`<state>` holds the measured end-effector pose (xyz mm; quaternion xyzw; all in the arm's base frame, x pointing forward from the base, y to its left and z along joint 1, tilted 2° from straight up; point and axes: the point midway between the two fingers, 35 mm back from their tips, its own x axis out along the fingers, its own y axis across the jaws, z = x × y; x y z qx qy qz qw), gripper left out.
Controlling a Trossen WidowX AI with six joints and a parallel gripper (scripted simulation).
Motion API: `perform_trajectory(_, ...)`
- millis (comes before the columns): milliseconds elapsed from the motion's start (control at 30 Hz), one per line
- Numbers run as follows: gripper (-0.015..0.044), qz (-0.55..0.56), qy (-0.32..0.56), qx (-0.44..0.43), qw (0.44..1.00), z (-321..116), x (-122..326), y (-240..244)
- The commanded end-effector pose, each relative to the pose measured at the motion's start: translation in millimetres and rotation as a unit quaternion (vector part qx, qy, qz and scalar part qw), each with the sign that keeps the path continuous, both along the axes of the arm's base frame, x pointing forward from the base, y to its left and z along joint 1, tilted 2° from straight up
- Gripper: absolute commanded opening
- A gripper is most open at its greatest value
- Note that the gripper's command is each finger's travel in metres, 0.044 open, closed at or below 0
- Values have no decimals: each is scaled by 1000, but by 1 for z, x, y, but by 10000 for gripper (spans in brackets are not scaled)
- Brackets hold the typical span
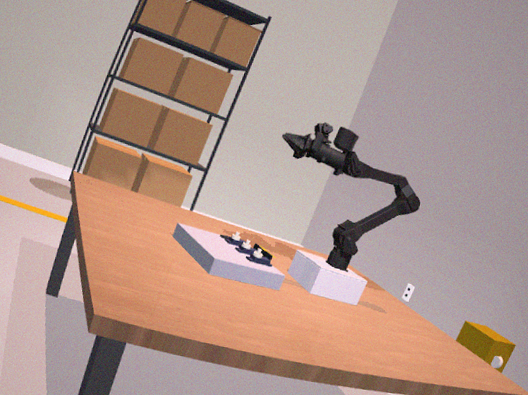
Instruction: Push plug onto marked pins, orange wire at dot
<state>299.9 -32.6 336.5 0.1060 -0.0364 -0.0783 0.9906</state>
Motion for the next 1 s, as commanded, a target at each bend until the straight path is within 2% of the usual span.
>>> perform_trajectory(0,115,24,7,-32,999,-5,6,10)
perform_trajectory(300,115,73,20,-114,991,-12,19,31)
perform_trajectory(633,115,71,175,-166,968,-62,58,13)
perform_trajectory(967,115,90,331,-207,916,-120,84,-8)
